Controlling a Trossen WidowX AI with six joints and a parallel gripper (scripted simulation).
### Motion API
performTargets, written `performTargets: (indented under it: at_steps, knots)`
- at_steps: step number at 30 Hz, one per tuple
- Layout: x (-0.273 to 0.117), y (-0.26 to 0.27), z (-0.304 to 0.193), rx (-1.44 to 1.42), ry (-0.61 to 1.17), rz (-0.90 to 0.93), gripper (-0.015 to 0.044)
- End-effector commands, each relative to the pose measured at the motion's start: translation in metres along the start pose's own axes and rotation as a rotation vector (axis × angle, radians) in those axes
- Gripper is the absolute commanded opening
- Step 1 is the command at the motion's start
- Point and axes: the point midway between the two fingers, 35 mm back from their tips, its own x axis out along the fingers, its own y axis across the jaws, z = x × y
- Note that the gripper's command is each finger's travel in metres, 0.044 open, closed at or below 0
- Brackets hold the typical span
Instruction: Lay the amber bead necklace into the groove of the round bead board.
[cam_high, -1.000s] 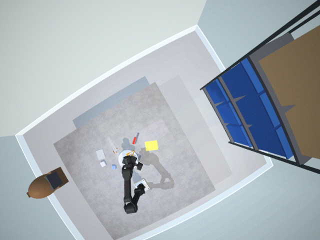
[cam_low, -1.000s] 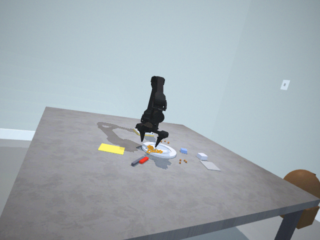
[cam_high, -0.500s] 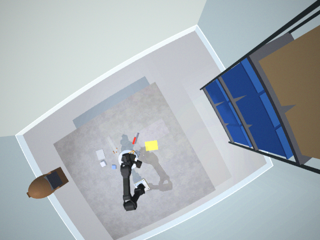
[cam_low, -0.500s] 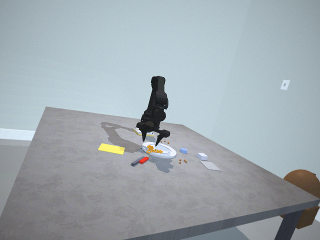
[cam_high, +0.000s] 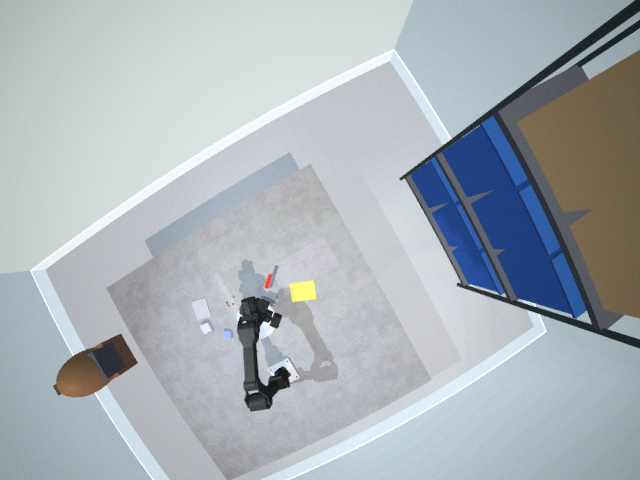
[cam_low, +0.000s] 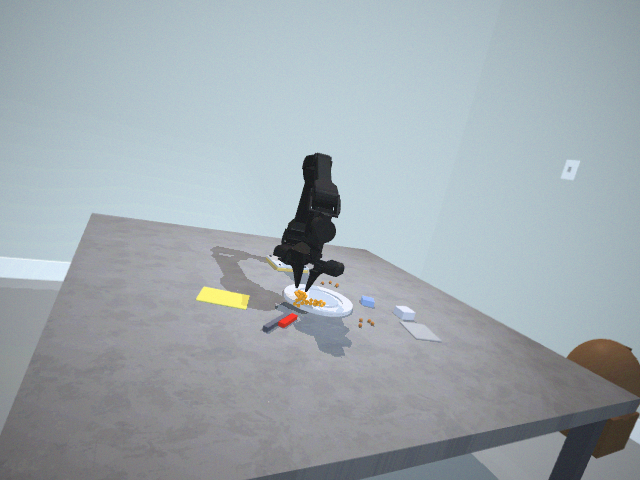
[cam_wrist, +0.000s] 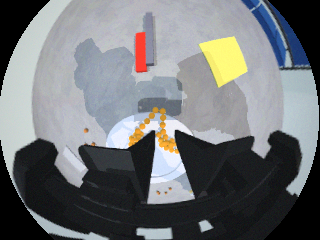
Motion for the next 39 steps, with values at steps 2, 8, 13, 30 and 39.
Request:
performTargets:
  at_steps: [2,8,13,30,39]
  knots:
    - [0.0,0.0,0.0,0.0,-0.003,0.002,0.012]
    - [0.009,0.001,0.001,-0.001,-0.001,0.002,0.012]
    - [0.017,0.001,0.001,-0.002,0.001,0.001,0.012]
    - [0.028,0.0,0.0,0.0,0.002,-0.001,0.0]
    - [0.028,0.0,0.0,0.0,0.002,-0.001,0.0]
